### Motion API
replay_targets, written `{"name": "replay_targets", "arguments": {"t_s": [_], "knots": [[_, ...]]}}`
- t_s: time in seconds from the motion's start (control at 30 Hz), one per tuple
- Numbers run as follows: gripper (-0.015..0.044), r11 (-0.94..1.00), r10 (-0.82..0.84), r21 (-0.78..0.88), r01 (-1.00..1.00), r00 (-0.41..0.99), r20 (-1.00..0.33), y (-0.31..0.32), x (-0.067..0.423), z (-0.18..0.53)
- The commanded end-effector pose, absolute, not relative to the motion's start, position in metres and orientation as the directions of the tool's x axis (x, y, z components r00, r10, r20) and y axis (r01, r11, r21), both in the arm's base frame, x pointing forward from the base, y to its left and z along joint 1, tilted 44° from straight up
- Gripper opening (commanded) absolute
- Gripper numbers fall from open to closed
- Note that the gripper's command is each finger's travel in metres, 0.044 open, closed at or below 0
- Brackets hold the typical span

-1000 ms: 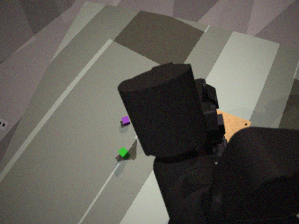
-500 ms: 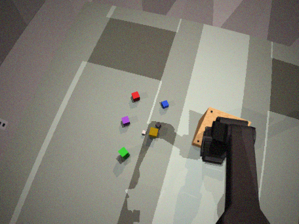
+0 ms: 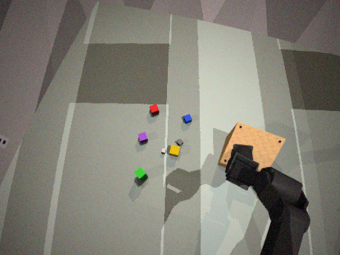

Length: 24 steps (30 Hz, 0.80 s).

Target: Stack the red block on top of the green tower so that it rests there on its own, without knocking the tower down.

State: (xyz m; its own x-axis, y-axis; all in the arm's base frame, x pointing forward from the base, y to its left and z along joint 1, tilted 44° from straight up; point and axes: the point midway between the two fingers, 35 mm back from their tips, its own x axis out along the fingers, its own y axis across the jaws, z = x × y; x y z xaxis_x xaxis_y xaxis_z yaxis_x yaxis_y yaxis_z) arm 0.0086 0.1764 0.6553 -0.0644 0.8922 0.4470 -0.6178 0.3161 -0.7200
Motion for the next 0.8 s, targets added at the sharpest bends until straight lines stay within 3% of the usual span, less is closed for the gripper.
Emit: {"name": "replay_targets", "arguments": {"t_s": [0.0,0.37,0.77], "knots": [[0.044,0.335,0.909,-0.708,-0.622,0.016,0.416,0.194,0.033,0.646],[0.044,0.291,0.951,-0.723,-0.627,0.271,0.148,0.256,0.144,0.575],[0.044,0.291,0.846,-0.638,-0.713,0.503,-0.177,0.252,0.286,0.471]]}}
